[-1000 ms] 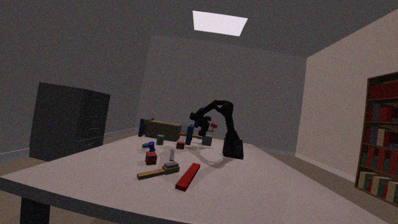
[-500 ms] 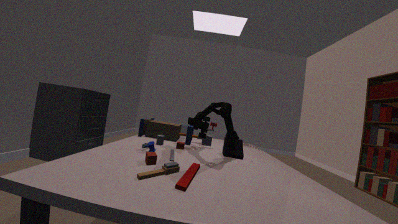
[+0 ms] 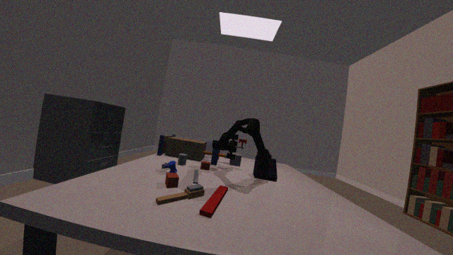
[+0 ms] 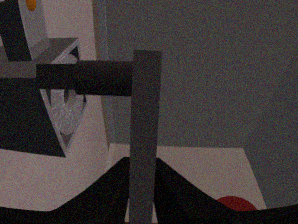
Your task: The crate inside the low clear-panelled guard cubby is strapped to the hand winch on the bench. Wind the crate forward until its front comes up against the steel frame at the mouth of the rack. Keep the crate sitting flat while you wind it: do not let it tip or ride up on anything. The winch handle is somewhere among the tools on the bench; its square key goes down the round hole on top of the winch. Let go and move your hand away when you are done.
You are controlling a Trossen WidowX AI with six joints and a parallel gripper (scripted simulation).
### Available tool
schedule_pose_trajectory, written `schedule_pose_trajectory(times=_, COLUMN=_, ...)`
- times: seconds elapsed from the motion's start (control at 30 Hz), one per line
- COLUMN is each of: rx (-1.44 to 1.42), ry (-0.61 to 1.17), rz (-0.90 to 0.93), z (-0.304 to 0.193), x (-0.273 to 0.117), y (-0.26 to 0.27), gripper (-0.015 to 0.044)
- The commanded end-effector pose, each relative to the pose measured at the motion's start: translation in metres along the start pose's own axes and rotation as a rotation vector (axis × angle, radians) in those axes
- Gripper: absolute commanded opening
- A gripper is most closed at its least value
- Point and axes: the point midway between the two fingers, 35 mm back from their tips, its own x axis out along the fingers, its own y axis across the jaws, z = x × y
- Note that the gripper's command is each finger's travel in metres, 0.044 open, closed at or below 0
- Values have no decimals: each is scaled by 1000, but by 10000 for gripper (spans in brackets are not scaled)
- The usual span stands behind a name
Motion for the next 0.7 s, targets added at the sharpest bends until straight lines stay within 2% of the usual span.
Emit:
schedule_pose_trajectory(times=0.0, rx=8, ry=-2, rz=-40, z=0, x=0, y=-2, gripper=0)
schedule_pose_trajectory(times=0.27, rx=1, ry=0, rz=-21, z=0, x=4, y=-1, gripper=0)
schedule_pose_trajectory(times=0.67, rx=1, ry=-3, rz=-21, z=-16, x=64, y=-16, gripper=0)
